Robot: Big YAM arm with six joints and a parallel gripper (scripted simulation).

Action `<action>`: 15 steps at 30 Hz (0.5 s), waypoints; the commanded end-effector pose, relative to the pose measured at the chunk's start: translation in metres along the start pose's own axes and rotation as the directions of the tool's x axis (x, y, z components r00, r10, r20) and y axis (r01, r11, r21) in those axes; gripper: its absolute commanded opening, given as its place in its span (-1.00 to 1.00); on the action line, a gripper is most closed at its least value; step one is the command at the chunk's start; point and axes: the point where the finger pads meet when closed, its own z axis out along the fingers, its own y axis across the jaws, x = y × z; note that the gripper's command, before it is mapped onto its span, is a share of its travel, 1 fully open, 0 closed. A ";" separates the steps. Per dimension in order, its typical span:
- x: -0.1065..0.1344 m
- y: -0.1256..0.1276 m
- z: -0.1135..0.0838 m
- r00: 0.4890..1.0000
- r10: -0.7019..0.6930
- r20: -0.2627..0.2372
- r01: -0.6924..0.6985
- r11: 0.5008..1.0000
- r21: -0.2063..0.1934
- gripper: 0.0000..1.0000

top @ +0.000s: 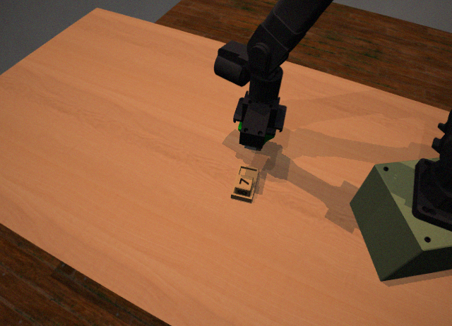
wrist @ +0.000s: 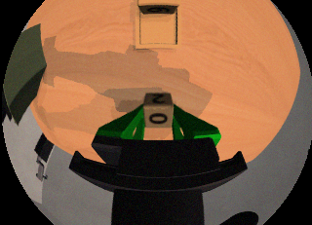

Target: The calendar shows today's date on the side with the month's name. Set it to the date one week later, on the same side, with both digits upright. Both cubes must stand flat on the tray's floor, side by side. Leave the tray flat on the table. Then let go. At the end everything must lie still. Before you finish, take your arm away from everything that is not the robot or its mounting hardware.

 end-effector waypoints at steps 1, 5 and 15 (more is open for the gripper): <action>0.005 -0.007 0.002 1.000 -0.002 -0.001 0.002 1.000 0.018 -0.46; 0.005 -0.007 0.002 1.000 -0.002 -0.001 0.002 1.000 0.018 -0.46; 0.006 -0.007 0.004 1.000 -0.002 -0.001 0.002 1.000 0.018 -0.46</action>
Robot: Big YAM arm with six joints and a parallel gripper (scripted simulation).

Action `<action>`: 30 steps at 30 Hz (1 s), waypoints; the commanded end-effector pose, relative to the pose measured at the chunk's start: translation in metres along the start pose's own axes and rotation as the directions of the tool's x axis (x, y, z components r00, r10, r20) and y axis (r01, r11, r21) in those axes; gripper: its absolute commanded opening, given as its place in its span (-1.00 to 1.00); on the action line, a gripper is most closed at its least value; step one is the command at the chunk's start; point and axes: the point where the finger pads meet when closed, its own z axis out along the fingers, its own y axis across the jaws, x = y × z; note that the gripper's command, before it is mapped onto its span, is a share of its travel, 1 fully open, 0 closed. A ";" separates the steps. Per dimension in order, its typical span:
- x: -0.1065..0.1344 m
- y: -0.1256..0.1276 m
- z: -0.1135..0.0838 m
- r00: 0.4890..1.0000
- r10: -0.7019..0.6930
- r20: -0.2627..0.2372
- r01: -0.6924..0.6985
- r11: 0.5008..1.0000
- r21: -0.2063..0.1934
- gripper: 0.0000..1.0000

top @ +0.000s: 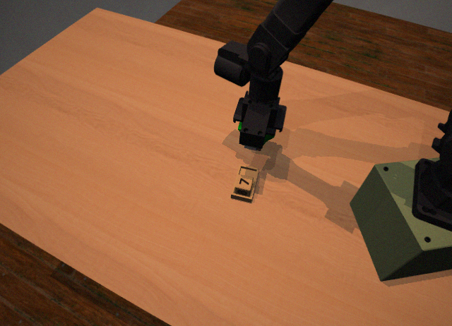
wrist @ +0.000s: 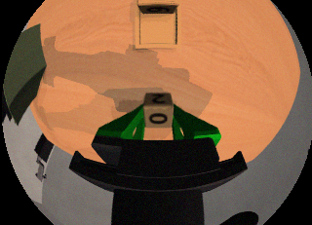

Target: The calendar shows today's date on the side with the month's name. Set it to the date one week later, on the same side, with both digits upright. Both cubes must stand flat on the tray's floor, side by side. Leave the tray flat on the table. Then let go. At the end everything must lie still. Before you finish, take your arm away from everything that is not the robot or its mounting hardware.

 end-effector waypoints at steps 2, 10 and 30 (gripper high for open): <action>0.005 -0.007 0.004 1.000 -0.003 -0.001 0.003 1.000 0.017 -0.46; 0.005 -0.007 0.006 1.000 -0.003 -0.001 0.003 1.000 0.017 -0.46; 0.005 -0.007 0.006 1.000 -0.003 -0.001 0.003 1.000 0.017 -0.46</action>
